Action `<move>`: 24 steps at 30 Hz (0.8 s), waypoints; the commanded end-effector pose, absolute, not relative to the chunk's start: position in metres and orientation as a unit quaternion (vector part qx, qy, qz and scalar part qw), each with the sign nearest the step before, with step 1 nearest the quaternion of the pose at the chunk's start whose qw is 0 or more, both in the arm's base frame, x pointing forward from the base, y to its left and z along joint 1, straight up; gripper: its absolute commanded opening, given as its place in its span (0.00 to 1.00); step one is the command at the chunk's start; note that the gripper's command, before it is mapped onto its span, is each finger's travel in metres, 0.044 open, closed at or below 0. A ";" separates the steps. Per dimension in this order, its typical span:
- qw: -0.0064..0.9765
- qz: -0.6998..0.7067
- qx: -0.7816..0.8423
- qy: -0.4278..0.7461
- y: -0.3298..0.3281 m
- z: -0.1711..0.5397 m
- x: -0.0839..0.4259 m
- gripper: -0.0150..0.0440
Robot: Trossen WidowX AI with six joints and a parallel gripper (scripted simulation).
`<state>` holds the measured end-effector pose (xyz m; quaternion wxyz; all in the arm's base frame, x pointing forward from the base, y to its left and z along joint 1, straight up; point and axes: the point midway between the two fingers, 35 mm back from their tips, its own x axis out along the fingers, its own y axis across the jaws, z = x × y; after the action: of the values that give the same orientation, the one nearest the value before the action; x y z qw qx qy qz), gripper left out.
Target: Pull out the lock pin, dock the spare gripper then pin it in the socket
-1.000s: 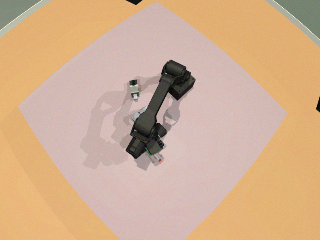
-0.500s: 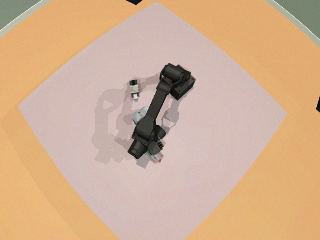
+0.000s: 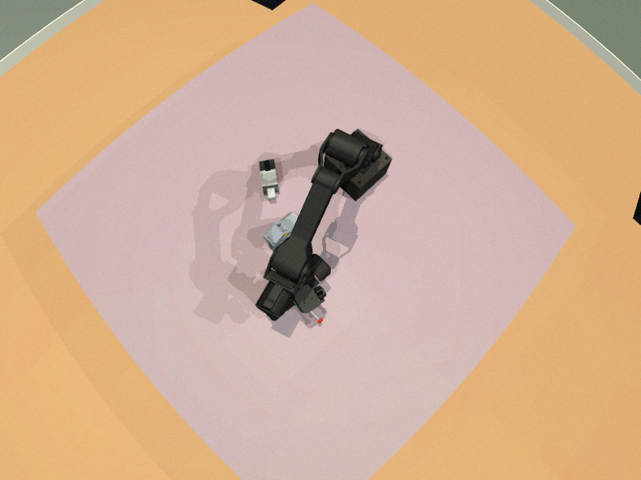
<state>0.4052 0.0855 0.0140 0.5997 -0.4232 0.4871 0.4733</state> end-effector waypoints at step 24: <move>0.594 0.476 -0.422 0.492 0.086 -0.032 0.405 0.56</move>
<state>0.4069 0.0865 -0.0242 0.5986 -0.4232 0.4875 0.4743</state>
